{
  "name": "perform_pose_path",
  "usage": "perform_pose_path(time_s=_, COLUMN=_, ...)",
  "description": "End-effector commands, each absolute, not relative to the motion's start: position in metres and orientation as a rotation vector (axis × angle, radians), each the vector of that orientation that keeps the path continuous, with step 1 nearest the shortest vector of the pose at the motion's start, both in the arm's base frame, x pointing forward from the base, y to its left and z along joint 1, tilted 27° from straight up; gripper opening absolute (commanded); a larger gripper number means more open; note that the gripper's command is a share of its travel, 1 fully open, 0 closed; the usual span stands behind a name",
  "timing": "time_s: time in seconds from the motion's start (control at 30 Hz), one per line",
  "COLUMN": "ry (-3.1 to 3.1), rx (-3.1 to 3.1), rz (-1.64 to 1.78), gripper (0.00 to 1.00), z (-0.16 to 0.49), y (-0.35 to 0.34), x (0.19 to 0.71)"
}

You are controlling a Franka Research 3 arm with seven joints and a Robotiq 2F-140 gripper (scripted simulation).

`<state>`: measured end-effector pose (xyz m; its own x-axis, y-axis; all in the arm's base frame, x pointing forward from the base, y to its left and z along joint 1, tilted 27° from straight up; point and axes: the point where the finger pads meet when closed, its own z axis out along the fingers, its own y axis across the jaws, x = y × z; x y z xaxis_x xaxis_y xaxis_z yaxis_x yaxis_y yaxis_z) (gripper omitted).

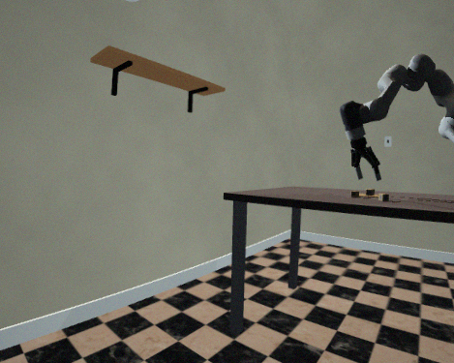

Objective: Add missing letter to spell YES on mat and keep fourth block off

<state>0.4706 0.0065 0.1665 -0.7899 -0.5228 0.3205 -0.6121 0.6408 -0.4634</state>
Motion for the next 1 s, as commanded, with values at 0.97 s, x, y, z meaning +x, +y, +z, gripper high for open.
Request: perform_pose_path(time_s=0.97, ry=-2.706, rx=0.941, rz=0.843, gripper=1.00, z=0.179, y=-0.033, x=0.465)
